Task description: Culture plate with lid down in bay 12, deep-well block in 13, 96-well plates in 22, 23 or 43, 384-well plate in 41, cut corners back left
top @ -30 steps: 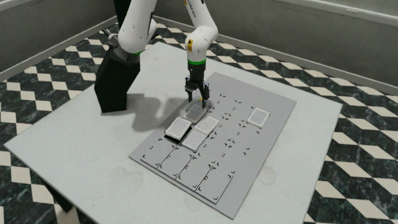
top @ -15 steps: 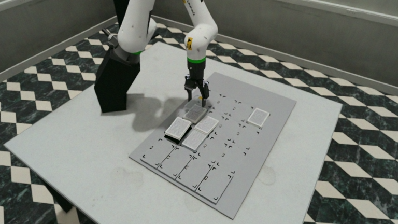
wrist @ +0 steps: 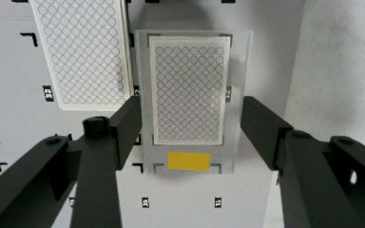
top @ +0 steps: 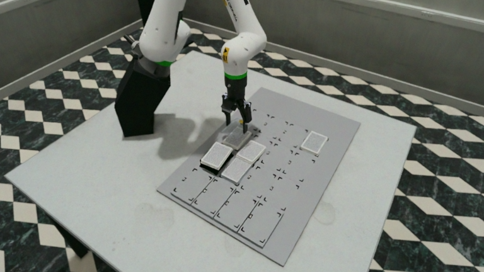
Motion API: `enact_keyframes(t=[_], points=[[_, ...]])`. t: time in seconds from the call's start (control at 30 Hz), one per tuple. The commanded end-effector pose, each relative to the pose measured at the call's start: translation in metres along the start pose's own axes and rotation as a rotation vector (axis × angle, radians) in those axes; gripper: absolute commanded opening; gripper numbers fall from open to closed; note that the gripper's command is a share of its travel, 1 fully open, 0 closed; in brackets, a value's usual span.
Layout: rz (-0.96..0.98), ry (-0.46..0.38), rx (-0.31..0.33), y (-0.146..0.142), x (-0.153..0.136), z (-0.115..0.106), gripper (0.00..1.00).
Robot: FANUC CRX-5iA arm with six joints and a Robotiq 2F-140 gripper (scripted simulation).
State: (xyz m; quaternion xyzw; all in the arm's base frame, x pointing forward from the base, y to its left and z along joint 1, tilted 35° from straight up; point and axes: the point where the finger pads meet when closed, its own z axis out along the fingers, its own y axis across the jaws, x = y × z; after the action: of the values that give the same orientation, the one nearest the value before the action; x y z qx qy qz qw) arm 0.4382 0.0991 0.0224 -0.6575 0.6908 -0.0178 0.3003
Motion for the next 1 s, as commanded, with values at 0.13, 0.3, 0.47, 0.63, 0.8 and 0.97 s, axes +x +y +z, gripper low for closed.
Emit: enact_keyframes(t=[0.13,0.3,0.47,0.63,0.8,0.97], points=[[0.000,-0.001,0.001,-0.001,0.000,0.000,0.10],[0.000,-0.001,0.001,-0.001,-0.001,0.006,0.10],[0.000,-0.001,0.001,-0.001,-0.001,0.013,0.10],[0.000,-0.001,0.001,-0.001,-0.001,0.017,0.10],[0.000,-0.001,0.001,-0.001,-0.002,0.024,0.10],[0.000,-0.001,0.001,-0.001,-0.002,0.030,0.10]])
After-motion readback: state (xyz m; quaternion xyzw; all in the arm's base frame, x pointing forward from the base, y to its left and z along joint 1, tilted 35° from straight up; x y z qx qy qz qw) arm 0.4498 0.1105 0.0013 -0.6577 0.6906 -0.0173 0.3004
